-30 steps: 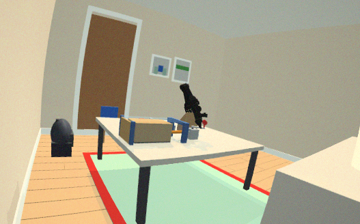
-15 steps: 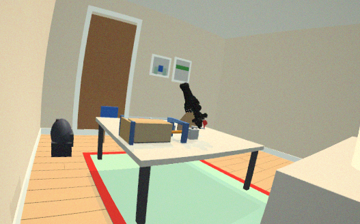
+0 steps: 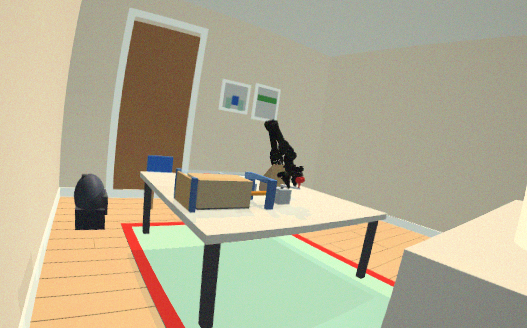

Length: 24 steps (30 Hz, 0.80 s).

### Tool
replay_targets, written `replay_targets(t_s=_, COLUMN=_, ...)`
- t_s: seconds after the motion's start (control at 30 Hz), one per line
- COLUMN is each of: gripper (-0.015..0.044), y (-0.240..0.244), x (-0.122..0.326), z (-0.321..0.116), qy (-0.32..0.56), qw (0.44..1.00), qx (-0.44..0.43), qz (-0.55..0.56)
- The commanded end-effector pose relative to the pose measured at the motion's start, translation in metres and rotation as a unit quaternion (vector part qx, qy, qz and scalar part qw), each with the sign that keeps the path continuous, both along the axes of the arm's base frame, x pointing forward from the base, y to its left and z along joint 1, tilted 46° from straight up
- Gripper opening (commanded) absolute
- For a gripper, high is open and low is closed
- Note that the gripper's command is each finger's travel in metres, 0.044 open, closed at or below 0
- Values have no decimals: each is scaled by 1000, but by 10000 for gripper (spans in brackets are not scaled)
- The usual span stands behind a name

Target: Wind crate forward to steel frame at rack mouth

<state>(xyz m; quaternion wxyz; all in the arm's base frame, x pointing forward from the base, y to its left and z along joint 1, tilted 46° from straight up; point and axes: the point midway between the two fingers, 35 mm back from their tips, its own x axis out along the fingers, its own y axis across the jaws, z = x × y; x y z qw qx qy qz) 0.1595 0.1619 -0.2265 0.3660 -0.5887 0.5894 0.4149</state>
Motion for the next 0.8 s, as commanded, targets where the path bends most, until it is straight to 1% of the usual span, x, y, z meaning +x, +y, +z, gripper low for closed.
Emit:
replay_targets(t_s=0.0, gripper=0, y=8, x=19, z=-11, qy=-120, qw=985, qx=15, qz=-125)
replay_targets(t_s=0.3, gripper=0, y=9, x=21, z=-10, qy=-196, qw=960, qx=13, qz=-198)
replay_targets(t_s=0.77, gripper=0, y=11, x=27, z=-11, qy=-258, qw=931, qx=11, qz=-258)
